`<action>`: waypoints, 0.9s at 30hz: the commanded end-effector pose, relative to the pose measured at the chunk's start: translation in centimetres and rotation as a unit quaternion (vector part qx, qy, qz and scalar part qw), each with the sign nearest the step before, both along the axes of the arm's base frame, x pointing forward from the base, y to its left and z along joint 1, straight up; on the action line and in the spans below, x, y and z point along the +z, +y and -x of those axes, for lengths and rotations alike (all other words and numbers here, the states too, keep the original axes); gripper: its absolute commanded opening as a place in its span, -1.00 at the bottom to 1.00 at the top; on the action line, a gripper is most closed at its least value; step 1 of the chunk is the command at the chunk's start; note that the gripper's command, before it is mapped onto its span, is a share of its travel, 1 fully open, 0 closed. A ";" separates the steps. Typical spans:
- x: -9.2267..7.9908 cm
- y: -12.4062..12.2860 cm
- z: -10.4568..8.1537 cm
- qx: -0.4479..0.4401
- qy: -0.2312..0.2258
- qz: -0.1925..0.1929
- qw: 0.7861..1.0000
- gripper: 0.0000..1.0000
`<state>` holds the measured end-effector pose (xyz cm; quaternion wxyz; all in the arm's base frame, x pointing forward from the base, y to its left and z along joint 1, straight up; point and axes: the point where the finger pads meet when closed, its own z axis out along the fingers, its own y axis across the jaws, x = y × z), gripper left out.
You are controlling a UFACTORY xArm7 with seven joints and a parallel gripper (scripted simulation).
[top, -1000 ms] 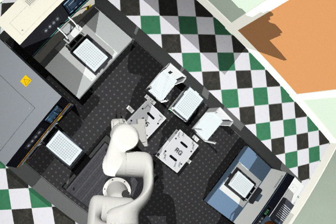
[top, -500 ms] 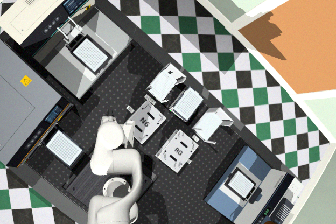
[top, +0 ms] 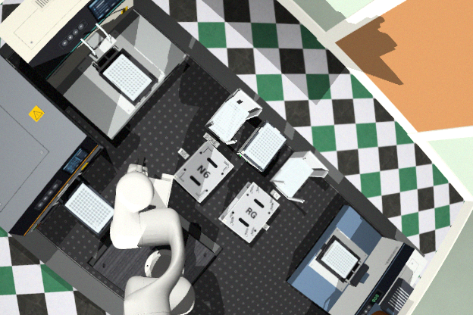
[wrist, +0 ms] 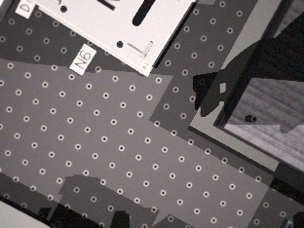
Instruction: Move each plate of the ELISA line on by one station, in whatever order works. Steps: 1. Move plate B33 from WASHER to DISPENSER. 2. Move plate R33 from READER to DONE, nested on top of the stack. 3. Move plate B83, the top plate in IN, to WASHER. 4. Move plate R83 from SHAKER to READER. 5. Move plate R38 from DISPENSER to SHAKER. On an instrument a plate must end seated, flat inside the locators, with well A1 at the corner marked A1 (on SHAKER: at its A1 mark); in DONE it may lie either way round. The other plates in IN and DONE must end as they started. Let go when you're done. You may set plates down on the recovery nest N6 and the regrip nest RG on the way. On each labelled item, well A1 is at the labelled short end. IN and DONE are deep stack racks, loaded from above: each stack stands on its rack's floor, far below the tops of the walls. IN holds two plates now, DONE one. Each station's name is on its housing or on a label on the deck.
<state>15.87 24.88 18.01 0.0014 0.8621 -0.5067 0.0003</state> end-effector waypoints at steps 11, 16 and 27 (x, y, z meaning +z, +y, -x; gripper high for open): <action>0.1 1.4 3.6 -0.048 -0.003 -0.001 0.999 1.00; 0.1 2.0 5.1 -0.108 -0.003 -0.001 0.994 1.00; 0.1 2.9 8.0 -0.146 -0.003 -0.001 0.989 1.00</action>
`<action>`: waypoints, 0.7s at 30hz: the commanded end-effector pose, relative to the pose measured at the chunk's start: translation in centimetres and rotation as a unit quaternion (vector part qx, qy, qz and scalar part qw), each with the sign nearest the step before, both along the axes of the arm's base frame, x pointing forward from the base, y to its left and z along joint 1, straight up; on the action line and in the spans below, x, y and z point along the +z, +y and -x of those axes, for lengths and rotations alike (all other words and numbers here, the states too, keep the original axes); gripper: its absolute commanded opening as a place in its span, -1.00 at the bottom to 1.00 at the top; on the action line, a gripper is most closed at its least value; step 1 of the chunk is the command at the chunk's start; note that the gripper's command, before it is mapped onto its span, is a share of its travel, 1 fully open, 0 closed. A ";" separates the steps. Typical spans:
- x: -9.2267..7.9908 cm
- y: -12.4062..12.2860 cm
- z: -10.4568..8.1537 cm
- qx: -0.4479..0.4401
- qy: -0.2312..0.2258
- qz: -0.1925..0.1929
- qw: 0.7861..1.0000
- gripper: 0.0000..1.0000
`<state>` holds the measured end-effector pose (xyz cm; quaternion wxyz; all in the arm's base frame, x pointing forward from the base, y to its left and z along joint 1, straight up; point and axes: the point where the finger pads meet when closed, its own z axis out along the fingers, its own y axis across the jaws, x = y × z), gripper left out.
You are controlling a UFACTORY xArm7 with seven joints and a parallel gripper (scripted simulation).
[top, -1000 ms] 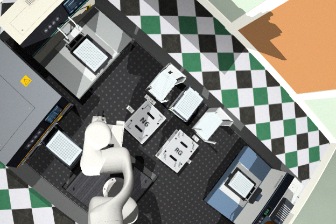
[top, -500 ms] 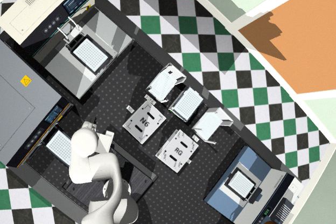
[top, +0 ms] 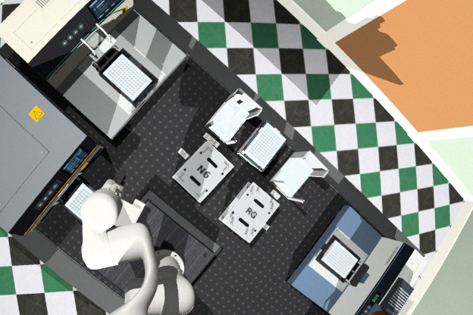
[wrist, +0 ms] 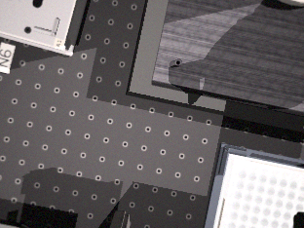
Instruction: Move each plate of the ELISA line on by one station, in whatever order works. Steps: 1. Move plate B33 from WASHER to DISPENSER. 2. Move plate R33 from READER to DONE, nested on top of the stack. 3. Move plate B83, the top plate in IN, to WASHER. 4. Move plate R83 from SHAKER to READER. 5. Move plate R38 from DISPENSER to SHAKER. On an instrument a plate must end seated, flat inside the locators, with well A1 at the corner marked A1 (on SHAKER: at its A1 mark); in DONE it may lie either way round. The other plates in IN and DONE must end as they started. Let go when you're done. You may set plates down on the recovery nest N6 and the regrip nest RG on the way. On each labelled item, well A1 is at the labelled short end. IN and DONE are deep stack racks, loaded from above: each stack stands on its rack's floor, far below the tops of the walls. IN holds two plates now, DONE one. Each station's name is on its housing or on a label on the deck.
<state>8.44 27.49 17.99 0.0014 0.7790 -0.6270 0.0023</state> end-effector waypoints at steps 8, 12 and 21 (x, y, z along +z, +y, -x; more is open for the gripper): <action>0.1 1.2 3.1 -0.060 -0.001 -0.002 0.998 1.00; 0.1 1.5 4.0 -0.098 -0.001 -0.002 0.995 1.00; 0.1 2.4 6.6 -0.098 -0.001 -0.002 0.995 1.00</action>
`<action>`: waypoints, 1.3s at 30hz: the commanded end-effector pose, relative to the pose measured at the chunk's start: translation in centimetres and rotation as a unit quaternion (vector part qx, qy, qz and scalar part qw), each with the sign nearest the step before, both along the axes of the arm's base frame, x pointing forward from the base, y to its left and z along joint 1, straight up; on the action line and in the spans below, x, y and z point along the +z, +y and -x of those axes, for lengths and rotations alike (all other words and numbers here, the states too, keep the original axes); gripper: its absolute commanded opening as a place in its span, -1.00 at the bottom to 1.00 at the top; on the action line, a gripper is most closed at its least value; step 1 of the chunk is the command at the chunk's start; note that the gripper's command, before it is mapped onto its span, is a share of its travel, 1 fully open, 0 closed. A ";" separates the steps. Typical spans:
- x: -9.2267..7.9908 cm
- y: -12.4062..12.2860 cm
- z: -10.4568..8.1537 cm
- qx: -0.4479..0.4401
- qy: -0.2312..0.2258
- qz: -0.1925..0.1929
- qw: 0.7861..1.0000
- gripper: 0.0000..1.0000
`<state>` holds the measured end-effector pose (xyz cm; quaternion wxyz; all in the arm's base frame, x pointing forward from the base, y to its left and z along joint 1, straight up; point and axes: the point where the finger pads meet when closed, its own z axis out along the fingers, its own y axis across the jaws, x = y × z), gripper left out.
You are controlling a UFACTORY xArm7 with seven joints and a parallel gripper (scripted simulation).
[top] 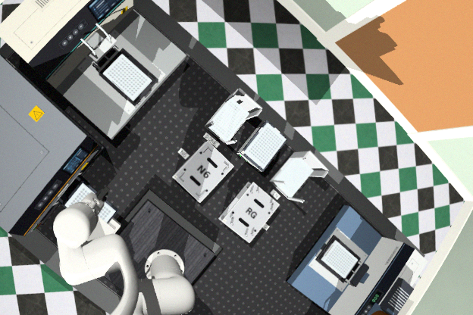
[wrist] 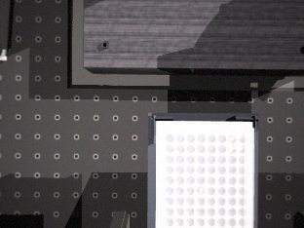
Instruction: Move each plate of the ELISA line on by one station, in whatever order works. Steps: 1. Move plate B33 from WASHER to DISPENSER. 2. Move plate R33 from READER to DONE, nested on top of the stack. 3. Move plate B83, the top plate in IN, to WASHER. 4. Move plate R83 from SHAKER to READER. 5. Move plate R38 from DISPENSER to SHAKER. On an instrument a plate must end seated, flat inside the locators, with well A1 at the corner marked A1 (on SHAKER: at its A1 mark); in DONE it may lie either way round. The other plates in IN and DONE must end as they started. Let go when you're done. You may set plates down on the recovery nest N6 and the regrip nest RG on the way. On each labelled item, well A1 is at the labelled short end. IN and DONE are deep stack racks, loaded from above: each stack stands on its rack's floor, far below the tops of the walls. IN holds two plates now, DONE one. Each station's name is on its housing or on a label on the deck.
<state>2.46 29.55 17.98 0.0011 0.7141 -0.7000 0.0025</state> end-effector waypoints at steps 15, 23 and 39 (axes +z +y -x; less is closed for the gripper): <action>0.1 0.7 1.7 0.000 0.000 -0.002 1.000 1.00; 0.1 0.7 1.7 0.000 0.000 -0.002 1.000 1.00; 0.1 0.7 1.7 0.000 0.000 -0.002 1.000 1.00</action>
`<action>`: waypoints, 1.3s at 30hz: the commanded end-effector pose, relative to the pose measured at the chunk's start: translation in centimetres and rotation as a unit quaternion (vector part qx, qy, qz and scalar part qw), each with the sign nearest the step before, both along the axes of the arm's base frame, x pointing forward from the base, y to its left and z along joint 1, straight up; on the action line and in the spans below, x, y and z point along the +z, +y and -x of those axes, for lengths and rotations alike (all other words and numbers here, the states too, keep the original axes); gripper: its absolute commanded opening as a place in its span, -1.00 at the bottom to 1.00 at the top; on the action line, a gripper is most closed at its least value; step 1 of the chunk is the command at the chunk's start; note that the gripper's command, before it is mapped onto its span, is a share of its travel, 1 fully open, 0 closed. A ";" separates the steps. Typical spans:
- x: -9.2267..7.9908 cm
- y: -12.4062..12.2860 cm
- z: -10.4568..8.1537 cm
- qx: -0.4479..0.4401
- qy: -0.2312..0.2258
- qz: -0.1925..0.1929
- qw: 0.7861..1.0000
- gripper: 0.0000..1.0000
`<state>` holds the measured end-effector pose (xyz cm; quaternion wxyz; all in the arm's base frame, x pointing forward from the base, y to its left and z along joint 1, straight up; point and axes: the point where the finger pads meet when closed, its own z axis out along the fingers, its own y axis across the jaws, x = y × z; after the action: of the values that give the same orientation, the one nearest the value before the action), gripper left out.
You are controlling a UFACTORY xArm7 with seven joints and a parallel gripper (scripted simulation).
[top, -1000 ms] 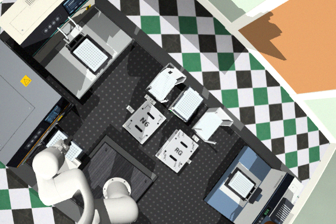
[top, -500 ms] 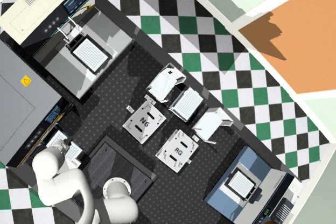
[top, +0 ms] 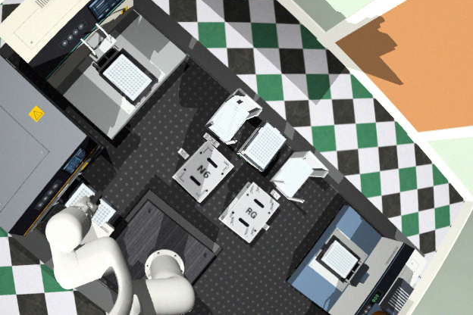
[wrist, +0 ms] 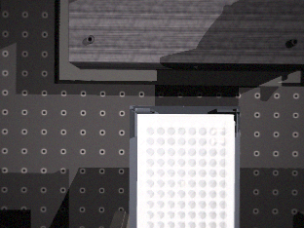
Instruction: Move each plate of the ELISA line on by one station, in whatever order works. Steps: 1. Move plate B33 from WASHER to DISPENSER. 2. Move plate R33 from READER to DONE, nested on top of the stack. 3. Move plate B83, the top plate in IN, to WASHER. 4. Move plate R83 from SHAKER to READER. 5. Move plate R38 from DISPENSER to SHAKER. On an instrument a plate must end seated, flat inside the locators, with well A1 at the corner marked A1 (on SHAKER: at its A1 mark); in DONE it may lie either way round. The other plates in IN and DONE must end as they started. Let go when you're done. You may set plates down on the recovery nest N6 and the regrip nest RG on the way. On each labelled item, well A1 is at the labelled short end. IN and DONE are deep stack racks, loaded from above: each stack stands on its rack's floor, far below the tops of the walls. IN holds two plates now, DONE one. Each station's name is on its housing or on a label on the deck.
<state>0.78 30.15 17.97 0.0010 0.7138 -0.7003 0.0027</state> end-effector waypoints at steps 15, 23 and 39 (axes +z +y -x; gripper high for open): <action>-0.7 0.1 0.0 0.000 0.000 -0.002 1.000 1.00; -1.5 0.1 0.0 0.000 0.000 -0.002 1.000 1.00; -3.3 0.1 0.0 0.000 0.000 -0.002 1.000 1.00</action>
<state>0.78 30.12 14.65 0.0012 0.7139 -0.7003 0.0028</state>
